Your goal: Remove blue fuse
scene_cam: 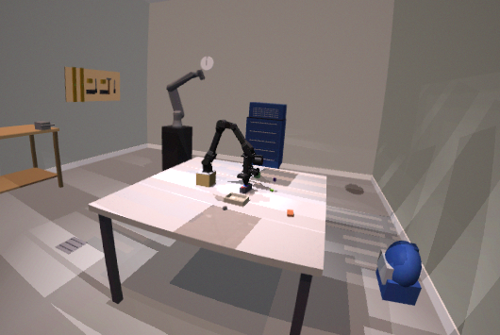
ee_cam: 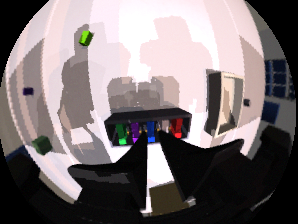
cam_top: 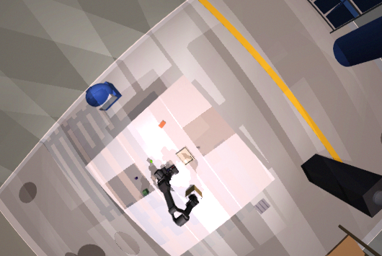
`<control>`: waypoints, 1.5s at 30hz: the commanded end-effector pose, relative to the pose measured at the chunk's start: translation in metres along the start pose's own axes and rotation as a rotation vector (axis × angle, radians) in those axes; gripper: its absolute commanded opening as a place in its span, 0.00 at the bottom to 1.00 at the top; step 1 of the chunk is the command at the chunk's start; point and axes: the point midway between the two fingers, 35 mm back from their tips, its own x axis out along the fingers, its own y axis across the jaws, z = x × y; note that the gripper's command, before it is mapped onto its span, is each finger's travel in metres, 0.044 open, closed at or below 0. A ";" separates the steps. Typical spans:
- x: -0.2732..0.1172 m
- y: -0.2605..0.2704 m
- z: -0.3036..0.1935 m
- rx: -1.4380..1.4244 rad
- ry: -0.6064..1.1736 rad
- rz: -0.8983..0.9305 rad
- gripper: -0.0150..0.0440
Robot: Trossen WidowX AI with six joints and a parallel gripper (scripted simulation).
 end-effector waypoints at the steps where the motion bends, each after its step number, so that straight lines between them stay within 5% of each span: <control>1: 0.003 0.001 0.000 0.002 0.002 0.006 0.38; 45: 0.003 0.000 0.000 0.000 0.001 0.001 0.25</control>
